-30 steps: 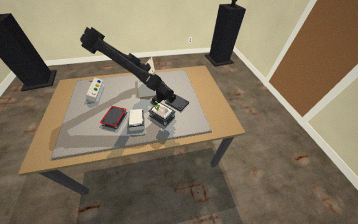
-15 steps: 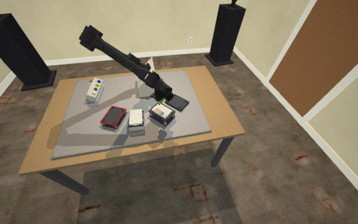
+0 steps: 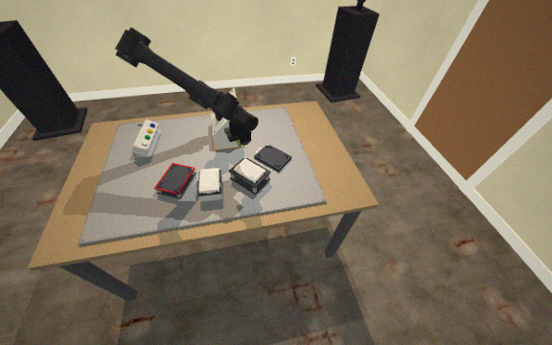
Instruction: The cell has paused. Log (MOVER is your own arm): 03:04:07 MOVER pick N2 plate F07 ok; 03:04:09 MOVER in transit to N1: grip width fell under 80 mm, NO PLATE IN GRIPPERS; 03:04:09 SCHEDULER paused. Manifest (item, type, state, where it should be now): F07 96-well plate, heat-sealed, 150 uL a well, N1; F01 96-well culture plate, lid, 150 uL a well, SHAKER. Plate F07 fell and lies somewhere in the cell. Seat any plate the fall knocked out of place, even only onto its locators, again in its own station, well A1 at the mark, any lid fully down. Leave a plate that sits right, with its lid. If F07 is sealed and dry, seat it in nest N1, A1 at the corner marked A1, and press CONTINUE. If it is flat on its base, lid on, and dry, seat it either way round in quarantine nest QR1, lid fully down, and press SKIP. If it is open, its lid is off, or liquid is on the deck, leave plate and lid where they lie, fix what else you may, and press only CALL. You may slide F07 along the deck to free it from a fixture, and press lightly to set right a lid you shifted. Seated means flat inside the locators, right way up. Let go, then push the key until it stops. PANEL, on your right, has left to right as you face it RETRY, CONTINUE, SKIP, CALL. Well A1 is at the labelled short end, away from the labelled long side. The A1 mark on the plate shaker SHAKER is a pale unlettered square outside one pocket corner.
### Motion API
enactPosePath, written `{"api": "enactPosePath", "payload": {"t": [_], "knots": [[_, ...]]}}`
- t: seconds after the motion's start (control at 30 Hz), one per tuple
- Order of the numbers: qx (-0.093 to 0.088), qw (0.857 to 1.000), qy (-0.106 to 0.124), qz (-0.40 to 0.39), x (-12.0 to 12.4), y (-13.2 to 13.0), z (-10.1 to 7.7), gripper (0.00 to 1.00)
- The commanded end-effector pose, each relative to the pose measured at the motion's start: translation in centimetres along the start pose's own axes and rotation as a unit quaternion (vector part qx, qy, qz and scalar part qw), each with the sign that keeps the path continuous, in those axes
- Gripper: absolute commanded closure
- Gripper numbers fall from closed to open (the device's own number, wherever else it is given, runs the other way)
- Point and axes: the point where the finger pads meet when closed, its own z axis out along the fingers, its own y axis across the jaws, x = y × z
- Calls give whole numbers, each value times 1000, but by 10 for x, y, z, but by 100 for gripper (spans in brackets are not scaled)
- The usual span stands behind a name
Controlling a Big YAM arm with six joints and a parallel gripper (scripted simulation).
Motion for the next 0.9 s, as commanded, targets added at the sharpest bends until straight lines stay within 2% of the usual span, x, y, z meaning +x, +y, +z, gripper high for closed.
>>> {"api": "enactPosePath", "payload": {"t": [0.0,0.17,0.33,0.4,0.43,0.6,0.67,0.7,0.73,0.87], "knots": [[0,996,-8,87,11,-2,-15,100],[0,986,-7,169,31,-7,-30,100],[0,968,-6,250,50,-12,-45,100],[0,968,-6,250,50,-12,-45,100],[0,964,-6,267,54,-14,-48,100],[-1,938,-5,346,72,-18,-61,100],[1,925,-4,379,71,-20,-60,100],[6,917,7,399,68,-21,-55,100],[0,908,2,419,64,-19,-56,100],[-5,879,-5,476,63,-18,-60,100]]}}
